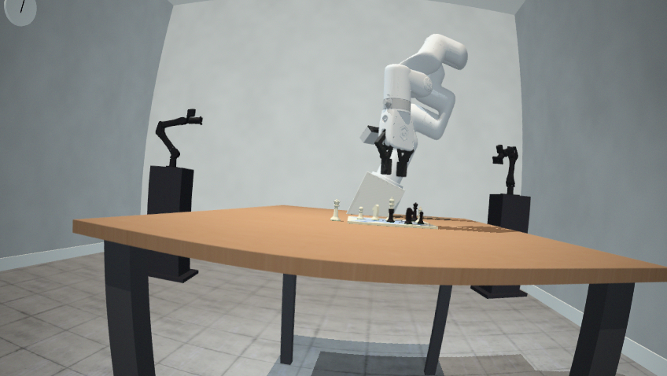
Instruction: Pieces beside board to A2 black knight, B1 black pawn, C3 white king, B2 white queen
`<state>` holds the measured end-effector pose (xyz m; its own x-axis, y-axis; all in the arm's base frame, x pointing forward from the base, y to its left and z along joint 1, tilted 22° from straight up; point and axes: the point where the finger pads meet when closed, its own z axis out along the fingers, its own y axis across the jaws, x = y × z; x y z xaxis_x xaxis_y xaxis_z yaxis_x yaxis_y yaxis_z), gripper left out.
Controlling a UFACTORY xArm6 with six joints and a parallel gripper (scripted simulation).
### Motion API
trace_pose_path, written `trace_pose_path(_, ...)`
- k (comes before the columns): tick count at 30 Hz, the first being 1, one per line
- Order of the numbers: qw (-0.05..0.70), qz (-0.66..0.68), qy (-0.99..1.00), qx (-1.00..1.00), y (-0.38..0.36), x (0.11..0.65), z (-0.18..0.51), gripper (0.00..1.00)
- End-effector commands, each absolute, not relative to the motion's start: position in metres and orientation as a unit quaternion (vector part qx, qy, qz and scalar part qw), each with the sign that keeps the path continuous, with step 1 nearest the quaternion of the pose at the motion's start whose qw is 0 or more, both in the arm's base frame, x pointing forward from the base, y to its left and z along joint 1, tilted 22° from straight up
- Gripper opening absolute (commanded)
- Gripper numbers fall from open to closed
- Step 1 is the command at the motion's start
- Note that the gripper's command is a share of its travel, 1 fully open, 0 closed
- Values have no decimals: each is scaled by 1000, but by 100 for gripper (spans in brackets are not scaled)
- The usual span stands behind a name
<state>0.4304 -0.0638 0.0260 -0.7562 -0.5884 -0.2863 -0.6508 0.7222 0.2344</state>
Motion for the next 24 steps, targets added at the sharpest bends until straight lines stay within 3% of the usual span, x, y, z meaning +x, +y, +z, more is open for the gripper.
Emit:
trace_pose_path(1, 98, 161, 923, -336, -65, 432, 28, 100)
trace_pose_path(24, 85, 168, 946, -263, -82, 439, 21, 100)
